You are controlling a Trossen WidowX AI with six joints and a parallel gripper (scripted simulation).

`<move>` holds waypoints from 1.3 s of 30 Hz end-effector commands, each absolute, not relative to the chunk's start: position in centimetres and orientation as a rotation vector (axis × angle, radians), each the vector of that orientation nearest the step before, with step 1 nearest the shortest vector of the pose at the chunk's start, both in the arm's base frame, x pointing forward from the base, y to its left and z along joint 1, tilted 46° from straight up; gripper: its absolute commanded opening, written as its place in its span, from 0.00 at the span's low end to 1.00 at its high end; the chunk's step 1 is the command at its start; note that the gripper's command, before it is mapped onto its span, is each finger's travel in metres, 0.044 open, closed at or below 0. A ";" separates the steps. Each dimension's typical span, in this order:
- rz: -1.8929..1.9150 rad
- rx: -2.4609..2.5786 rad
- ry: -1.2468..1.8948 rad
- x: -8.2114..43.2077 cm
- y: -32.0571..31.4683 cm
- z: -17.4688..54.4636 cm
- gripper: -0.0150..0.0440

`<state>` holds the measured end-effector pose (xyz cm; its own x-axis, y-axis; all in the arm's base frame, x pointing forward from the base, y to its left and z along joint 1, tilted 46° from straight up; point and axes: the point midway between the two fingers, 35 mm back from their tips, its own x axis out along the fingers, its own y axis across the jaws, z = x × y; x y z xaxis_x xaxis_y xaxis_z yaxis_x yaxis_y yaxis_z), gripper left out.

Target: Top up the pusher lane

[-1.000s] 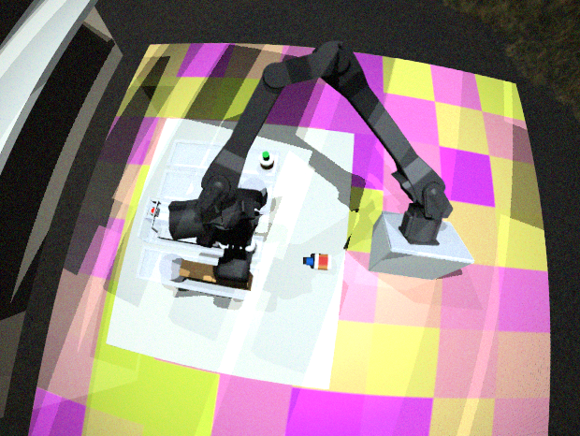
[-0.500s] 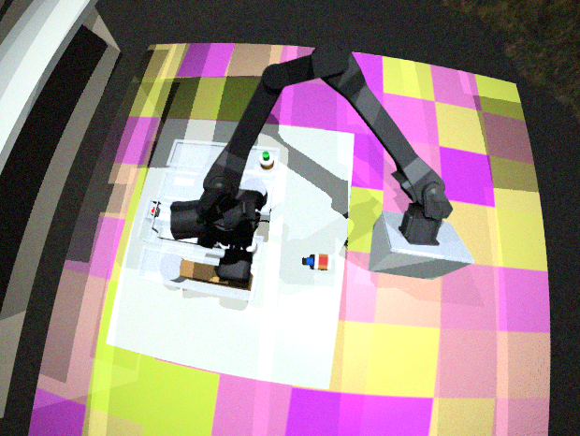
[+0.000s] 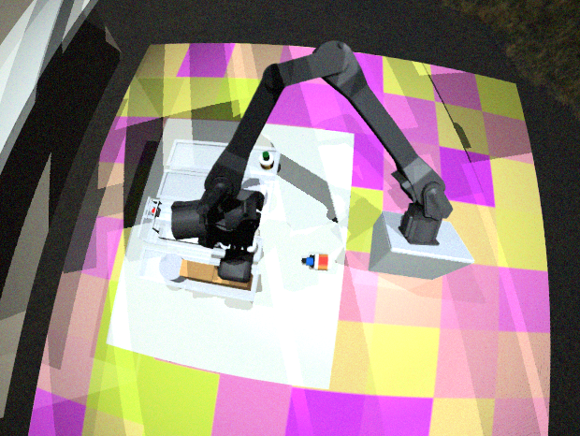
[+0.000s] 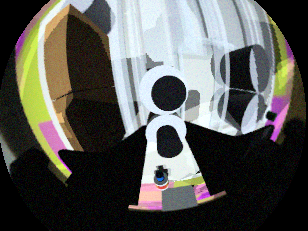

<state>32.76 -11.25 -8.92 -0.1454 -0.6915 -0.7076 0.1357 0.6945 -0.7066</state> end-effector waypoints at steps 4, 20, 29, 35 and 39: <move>-0.770 -0.475 1.552 32.8 -11.4 -8.8 0.25; -0.770 -0.475 1.552 32.6 -11.3 -8.8 0.25; -0.770 -0.475 1.553 32.4 -11.3 -8.8 0.25; -0.770 -0.475 1.553 32.3 -11.2 -8.9 0.25; -0.770 -0.475 1.553 32.1 -11.1 -8.9 0.25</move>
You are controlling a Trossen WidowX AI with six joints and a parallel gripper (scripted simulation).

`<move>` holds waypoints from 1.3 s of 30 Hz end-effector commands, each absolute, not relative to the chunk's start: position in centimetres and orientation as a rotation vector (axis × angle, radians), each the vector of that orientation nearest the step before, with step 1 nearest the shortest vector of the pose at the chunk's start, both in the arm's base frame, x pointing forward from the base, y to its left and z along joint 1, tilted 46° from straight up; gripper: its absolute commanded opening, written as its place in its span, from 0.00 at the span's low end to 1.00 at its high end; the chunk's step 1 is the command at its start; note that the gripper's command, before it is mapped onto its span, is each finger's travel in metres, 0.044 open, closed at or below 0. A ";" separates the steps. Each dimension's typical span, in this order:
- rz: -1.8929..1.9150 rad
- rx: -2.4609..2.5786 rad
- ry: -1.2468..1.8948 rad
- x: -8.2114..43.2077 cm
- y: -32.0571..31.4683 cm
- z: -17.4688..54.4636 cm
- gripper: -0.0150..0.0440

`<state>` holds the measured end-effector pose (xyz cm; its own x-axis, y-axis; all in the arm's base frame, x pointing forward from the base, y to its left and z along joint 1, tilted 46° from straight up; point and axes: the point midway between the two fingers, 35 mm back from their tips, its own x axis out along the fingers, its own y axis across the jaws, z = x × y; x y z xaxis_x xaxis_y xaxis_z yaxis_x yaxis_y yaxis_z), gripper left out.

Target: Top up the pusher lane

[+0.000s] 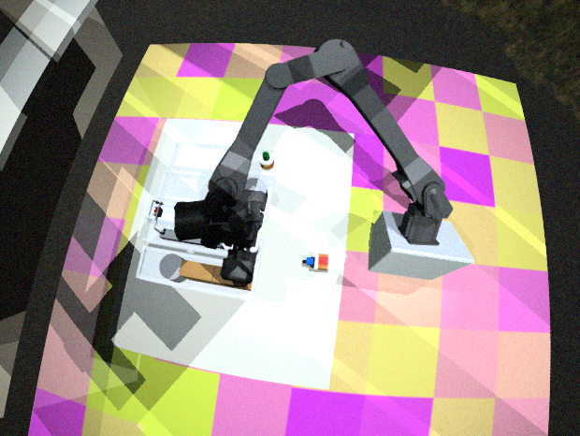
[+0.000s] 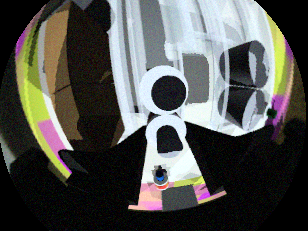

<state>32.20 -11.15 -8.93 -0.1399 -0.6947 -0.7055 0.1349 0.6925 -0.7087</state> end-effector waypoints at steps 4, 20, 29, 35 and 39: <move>-0.770 -0.475 1.553 32.1 -11.1 -8.9 0.25; -0.770 -0.475 1.553 32.2 -11.1 -9.0 0.70; -0.769 -0.474 1.553 32.4 -10.0 -7.9 0.76; -0.769 -0.474 1.553 32.3 -9.7 -7.6 0.76; -0.768 -0.474 1.553 31.4 -9.4 -7.6 0.76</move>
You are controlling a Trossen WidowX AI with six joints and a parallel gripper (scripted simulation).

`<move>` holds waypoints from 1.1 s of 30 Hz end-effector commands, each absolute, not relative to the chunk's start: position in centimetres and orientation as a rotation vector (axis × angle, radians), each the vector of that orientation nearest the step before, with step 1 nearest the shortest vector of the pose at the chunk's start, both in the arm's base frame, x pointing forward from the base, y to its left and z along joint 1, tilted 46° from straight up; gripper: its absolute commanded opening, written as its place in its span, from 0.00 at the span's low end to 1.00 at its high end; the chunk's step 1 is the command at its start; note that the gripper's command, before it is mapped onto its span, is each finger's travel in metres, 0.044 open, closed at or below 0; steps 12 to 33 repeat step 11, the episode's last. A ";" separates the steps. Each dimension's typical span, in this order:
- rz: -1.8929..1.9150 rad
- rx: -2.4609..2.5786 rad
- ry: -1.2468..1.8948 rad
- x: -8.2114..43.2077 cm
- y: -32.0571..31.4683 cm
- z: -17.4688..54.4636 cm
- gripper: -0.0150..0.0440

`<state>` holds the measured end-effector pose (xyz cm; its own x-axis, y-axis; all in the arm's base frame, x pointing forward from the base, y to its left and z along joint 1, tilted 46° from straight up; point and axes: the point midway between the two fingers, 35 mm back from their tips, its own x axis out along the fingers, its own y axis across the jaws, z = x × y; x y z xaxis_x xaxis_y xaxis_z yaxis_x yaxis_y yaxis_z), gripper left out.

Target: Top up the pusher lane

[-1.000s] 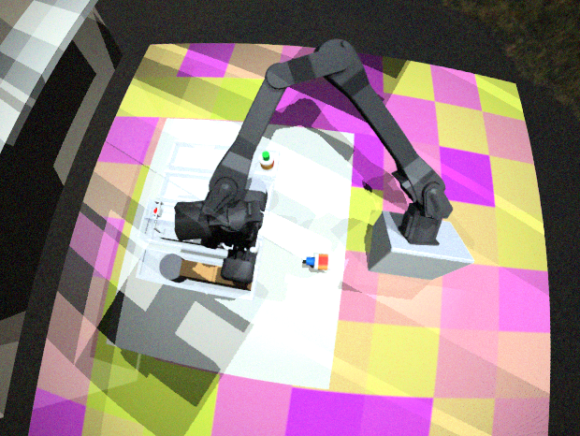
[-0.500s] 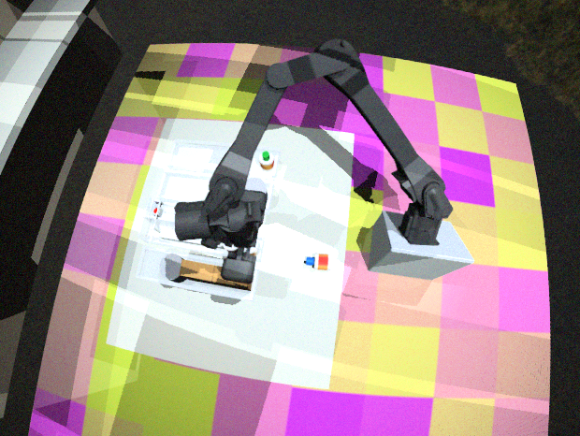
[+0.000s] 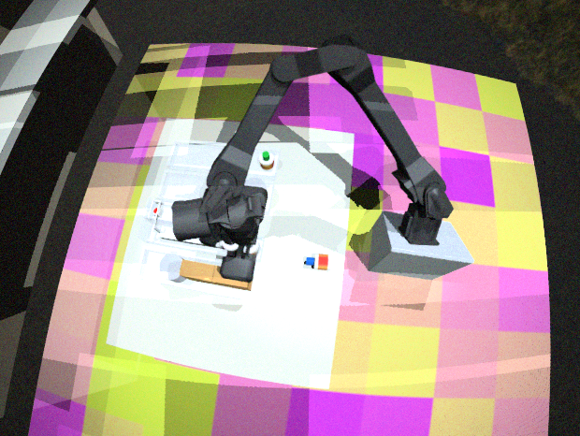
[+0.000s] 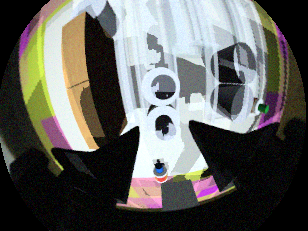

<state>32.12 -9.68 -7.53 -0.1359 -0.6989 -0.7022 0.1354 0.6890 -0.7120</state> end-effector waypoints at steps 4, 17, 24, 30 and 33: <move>-0.768 -0.474 1.554 30.2 -9.1 -7.6 0.76; -0.767 -0.474 1.555 27.9 -8.6 -7.7 0.76; -0.767 -0.474 1.555 27.9 -8.6 -7.7 0.76; -0.767 -0.474 1.555 27.9 -8.6 -7.7 0.76; -0.767 -0.474 1.555 27.9 -8.6 -7.7 0.76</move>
